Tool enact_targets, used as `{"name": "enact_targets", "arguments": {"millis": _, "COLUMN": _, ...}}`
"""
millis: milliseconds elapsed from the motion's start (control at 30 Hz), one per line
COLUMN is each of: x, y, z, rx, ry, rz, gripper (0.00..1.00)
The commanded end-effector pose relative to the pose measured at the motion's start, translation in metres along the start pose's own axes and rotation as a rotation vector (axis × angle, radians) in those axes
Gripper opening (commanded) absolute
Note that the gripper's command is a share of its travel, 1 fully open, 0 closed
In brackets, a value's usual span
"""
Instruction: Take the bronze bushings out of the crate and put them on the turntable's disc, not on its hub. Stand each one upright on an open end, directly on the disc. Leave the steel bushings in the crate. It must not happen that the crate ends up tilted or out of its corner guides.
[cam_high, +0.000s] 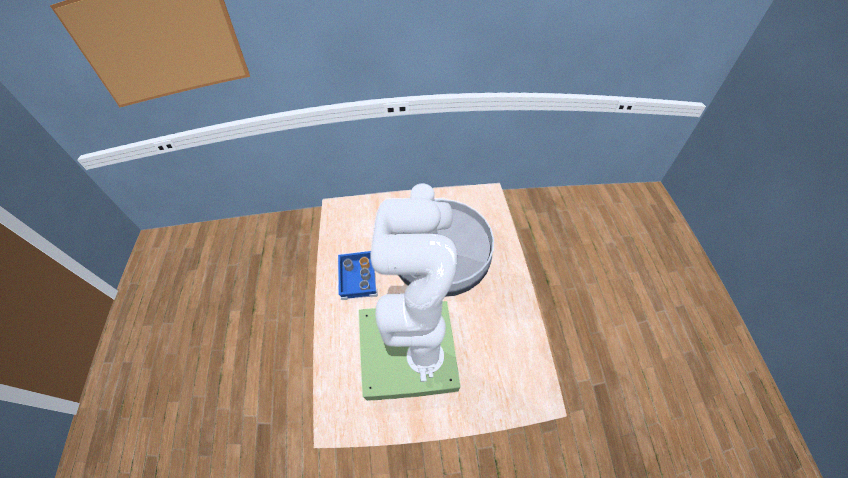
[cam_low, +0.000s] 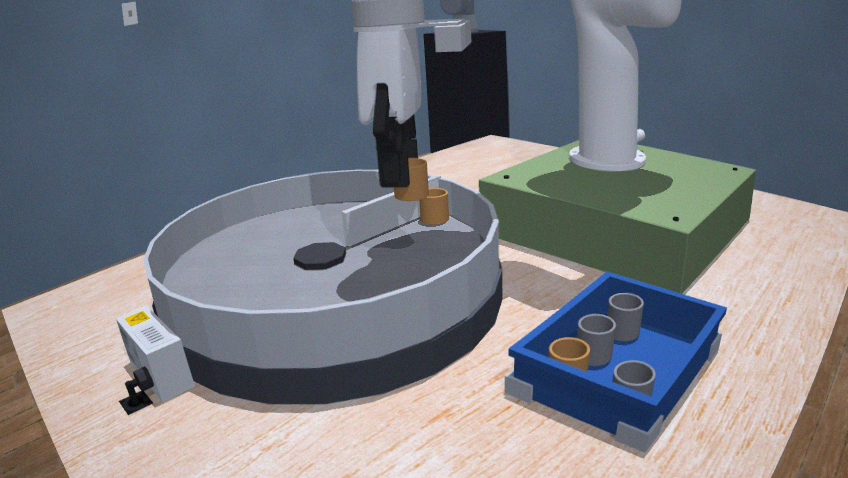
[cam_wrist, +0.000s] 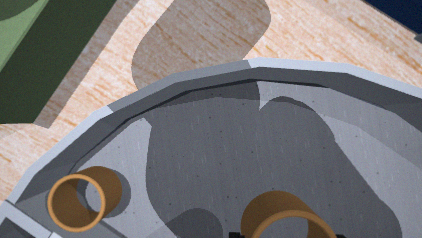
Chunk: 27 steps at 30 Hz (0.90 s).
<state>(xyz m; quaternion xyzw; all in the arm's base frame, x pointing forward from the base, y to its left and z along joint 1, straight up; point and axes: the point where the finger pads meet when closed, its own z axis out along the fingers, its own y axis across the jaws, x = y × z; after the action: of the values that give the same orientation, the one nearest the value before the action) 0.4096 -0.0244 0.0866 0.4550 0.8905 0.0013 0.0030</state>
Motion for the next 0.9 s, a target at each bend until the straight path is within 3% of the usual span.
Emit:
{"name": "enact_targets", "arguments": {"millis": 0, "x": -0.006, "y": 0.0, "z": -0.001, "rx": -0.002, "ry": -0.002, "rz": -0.002, "gripper": 0.0}}
{"name": "enact_targets", "arguments": {"millis": 367, "x": -0.006, "y": 0.0, "z": -0.001, "rx": -0.002, "ry": -0.002, "rz": -0.002, "gripper": 0.0}}
{"name": "enact_targets", "arguments": {"millis": 500, "x": -0.006, "y": 0.0, "z": 0.004, "rx": -0.002, "ry": -0.002, "rz": -0.002, "gripper": 0.0}}
{"name": "enact_targets", "arguments": {"millis": 633, "x": -0.007, "y": 0.0, "z": 0.022, "rx": -0.002, "ry": -0.002, "rz": -0.002, "gripper": 0.0}}
{"name": "enact_targets", "arguments": {"millis": 867, "x": -0.007, "y": 0.0, "z": 0.024, "rx": -0.002, "ry": -0.002, "rz": -0.002, "gripper": 0.0}}
